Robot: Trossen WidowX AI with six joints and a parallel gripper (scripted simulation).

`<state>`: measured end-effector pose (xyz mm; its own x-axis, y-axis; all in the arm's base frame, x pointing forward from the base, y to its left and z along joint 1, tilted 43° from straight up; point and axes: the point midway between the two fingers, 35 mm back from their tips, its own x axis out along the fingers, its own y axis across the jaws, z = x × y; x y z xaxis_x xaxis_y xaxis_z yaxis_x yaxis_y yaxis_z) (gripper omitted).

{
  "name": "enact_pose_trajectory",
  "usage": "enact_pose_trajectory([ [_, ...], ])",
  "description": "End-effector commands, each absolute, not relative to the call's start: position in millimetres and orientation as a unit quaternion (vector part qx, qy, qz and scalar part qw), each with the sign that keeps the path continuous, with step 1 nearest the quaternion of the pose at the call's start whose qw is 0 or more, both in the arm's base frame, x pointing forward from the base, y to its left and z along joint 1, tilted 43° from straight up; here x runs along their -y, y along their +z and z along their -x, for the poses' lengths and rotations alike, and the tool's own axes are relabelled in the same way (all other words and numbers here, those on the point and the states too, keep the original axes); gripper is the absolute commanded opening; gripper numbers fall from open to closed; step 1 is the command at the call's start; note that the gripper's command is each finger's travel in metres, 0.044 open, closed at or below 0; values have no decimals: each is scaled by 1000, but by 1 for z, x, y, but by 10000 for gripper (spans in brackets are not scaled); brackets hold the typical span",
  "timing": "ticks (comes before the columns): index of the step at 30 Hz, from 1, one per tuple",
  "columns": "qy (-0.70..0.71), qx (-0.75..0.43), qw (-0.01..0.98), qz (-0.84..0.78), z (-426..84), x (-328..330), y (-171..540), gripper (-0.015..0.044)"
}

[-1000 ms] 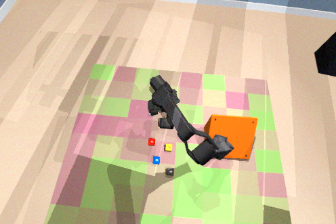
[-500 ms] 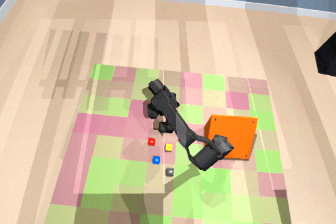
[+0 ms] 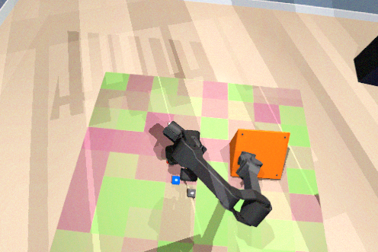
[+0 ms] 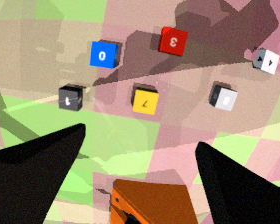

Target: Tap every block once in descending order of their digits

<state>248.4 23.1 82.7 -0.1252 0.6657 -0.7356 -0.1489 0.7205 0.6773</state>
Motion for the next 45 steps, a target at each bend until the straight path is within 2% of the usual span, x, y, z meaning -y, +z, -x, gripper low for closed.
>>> enact_pose_trajectory([
  [1, 321, -680, 630, -197, -245, -25, 83, 400],
  [15, 320, -680, 630, -196, -247, -27, 84, 400],
  [22, 322, -679, 630, -197, -289, -86, 131, 400],
  [41, 322, -679, 630, -197, -289, -86, 131, 400],
  [45, 322, -679, 630, -198, -263, -92, 144, 400],
])
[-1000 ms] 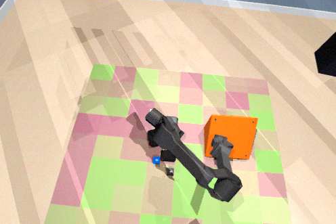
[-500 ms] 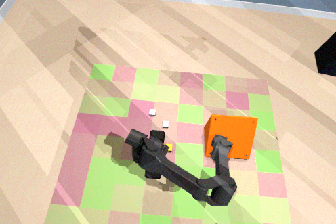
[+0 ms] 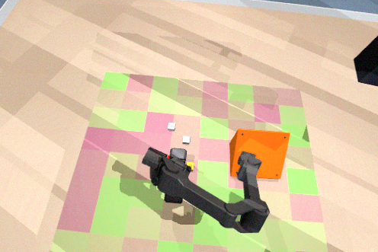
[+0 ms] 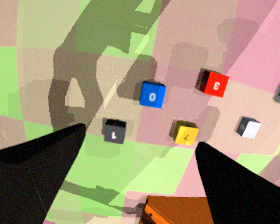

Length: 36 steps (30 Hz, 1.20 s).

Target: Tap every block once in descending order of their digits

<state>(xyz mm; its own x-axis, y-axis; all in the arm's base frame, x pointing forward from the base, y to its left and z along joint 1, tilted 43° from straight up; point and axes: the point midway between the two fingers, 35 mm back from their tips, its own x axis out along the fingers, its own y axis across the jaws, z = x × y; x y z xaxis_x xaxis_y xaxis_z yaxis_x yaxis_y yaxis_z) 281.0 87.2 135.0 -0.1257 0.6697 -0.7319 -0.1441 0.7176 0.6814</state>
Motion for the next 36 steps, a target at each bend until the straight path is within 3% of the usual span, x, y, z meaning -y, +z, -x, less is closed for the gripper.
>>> enact_pose_trajectory([
  [1, 322, -679, 629, -198, -252, -94, 148, 400],
  [6, 322, -680, 629, -198, -215, -101, 158, 400],
  [26, 322, -680, 629, -198, -215, -101, 158, 400],
  [36, 319, -679, 631, -195, -301, -56, 110, 400],
])
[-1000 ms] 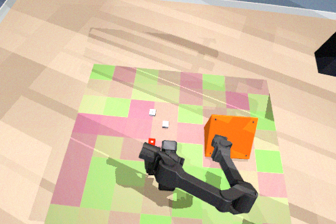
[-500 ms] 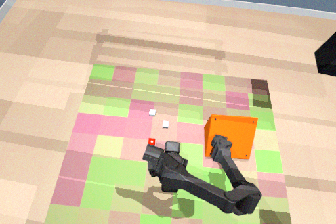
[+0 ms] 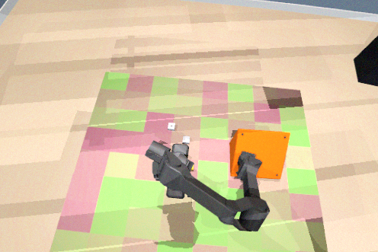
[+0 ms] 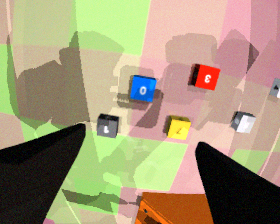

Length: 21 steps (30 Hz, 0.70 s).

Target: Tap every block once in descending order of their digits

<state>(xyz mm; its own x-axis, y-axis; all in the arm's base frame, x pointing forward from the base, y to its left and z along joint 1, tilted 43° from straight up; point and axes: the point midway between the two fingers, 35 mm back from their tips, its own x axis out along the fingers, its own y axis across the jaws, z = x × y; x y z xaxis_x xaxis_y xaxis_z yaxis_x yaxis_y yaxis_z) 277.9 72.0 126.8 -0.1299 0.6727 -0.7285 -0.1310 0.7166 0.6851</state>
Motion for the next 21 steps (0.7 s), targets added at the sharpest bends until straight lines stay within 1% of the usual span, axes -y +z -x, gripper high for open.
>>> enact_pose_trajectory([
  [1, 319, -679, 632, -195, -309, -50, 102, 400],
  [6, 321, -678, 632, -196, -341, -19, 61, 400],
  [21, 321, -678, 632, -196, -342, -18, 60, 400],
])
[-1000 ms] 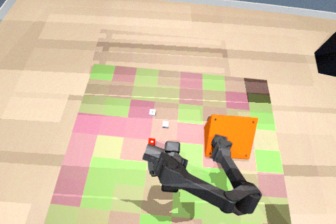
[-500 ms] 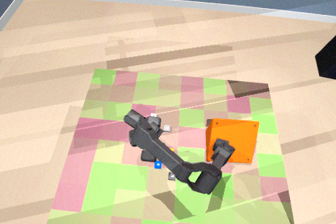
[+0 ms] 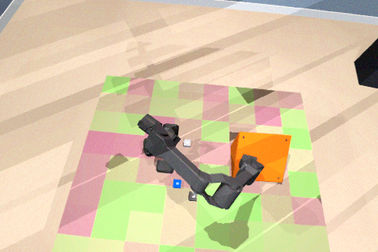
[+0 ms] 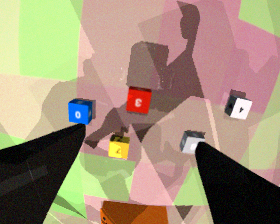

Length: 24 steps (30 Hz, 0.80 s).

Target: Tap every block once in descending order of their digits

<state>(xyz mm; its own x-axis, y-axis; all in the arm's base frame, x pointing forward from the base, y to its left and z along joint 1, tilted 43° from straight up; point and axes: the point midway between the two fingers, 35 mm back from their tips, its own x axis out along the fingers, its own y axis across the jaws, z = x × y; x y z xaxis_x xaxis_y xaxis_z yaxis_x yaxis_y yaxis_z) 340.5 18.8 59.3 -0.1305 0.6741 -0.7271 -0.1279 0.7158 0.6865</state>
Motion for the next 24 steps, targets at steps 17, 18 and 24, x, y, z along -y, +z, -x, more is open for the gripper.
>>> enact_pose_trajectory([
  [17, 317, -678, 634, -193, -371, 60, -10, 400],
  [18, 318, -678, 634, -193, -372, 71, -22, 400],
  [24, 319, -678, 633, -193, -372, 89, -41, 400],
])
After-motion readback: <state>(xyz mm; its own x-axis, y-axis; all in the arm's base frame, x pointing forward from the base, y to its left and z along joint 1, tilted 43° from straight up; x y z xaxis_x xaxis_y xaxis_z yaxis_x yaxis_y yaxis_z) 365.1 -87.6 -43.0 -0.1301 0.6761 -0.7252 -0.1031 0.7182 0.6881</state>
